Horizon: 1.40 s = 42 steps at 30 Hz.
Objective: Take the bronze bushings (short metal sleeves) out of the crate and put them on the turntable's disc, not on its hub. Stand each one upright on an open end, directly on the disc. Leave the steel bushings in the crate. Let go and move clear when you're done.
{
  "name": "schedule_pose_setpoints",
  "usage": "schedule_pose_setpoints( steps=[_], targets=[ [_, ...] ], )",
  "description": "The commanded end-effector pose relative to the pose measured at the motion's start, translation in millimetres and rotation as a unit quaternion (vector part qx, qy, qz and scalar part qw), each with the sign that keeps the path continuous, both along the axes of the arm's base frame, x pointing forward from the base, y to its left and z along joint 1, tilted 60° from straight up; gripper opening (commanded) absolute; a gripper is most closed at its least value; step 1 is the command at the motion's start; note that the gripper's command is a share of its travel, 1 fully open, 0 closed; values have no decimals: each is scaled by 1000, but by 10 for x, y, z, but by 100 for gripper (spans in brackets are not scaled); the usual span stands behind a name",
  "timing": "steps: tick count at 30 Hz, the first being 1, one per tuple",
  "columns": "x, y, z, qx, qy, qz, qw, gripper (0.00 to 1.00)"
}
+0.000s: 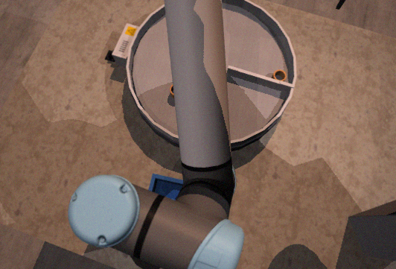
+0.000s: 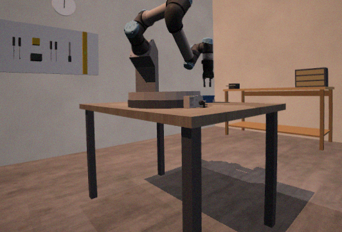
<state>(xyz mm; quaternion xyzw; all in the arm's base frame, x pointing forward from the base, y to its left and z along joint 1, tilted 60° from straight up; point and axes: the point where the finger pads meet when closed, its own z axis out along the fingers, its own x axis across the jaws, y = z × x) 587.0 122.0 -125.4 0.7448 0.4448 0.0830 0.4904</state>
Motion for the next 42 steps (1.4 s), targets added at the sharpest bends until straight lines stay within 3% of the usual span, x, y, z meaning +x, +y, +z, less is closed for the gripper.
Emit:
schedule_pose_setpoints(
  steps=[1, 10, 20, 42],
  targets=[
    [8, 16, 13, 0, -2, 1, 1000, 76],
    [57, -44, -33, 1, -1, 0, 1000, 76],
    [299, -327, -248, 0, -1, 0, 1000, 76],
    [336, -368, -278, 0, -2, 1, 1000, 76]
  ],
)
